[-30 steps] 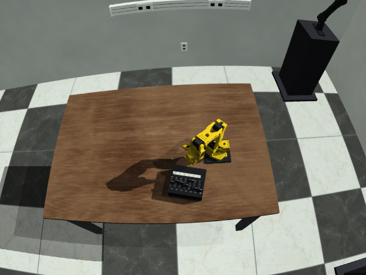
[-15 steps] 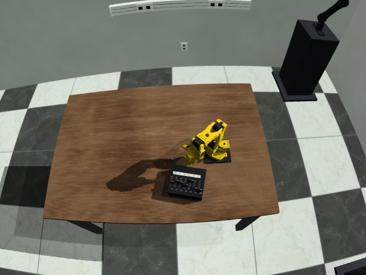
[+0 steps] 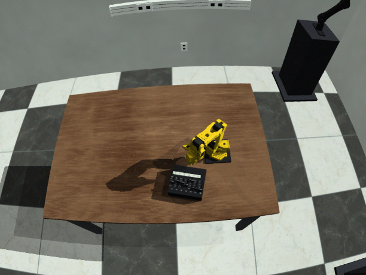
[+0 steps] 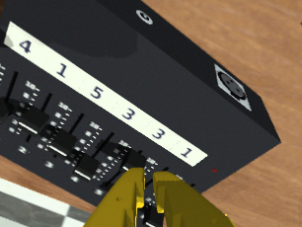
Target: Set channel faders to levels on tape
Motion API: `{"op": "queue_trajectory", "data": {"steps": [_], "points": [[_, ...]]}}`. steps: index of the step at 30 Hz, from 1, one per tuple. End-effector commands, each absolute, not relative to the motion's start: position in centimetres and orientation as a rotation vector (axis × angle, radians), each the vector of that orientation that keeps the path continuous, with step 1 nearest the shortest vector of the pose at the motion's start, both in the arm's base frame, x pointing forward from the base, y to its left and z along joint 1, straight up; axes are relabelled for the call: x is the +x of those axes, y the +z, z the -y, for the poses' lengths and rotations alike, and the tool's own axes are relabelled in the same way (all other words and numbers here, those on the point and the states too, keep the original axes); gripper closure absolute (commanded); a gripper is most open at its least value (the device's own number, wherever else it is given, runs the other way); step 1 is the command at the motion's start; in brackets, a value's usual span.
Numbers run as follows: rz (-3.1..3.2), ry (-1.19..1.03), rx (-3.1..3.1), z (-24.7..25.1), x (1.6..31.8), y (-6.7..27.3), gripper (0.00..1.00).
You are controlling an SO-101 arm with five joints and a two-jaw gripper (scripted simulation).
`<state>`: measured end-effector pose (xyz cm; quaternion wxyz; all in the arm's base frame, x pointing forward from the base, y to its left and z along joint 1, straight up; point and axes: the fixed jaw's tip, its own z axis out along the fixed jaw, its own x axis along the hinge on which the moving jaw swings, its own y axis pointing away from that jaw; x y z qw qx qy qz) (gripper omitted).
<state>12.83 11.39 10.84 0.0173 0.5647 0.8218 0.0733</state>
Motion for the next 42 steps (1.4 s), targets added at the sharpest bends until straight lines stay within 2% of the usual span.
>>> {"op": "queue_trajectory", "data": {"steps": [1,42], "points": [[-2.541,0.202,1.784,-10.99,12.65,10.65,1.00],[-2.091,0.202,2.334,-10.90,13.24,10.67,1.00]]}}
